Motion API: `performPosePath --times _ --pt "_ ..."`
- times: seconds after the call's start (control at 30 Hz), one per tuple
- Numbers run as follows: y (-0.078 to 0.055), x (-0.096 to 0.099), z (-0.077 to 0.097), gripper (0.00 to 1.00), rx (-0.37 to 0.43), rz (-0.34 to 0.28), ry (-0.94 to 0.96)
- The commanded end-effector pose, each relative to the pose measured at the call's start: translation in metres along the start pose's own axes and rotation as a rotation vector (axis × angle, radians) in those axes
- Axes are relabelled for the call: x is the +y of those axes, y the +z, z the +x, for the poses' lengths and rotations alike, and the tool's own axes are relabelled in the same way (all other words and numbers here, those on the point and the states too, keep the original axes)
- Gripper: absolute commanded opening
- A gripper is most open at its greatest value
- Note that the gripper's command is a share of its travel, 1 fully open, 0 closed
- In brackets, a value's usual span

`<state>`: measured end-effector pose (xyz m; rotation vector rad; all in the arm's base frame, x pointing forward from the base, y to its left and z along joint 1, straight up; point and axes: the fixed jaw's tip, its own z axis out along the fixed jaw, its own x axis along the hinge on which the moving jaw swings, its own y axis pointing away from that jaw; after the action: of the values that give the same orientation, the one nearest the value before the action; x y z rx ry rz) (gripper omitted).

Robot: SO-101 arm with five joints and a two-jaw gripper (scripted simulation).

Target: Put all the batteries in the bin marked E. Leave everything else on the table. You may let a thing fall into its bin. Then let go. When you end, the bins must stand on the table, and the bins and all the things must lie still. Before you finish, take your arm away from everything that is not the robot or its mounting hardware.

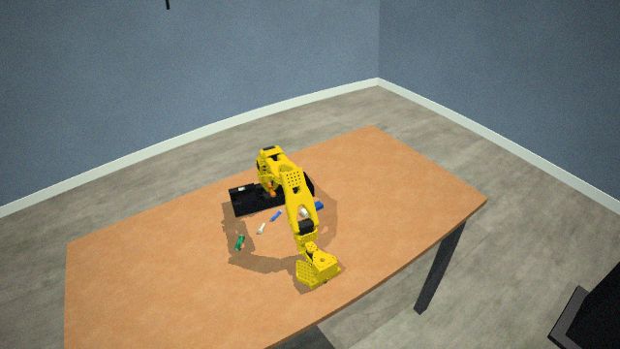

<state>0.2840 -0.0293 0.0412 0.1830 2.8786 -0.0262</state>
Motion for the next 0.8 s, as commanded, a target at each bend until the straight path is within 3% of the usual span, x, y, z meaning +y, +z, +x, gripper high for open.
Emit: performPosePath --times 0.0,0.77 --pt "-0.0156 -0.0016 -0.0124 0.00 -0.089 0.000 0.014" --pt "-0.0058 -0.0016 -0.0105 0.00 -0.089 0.000 0.014"
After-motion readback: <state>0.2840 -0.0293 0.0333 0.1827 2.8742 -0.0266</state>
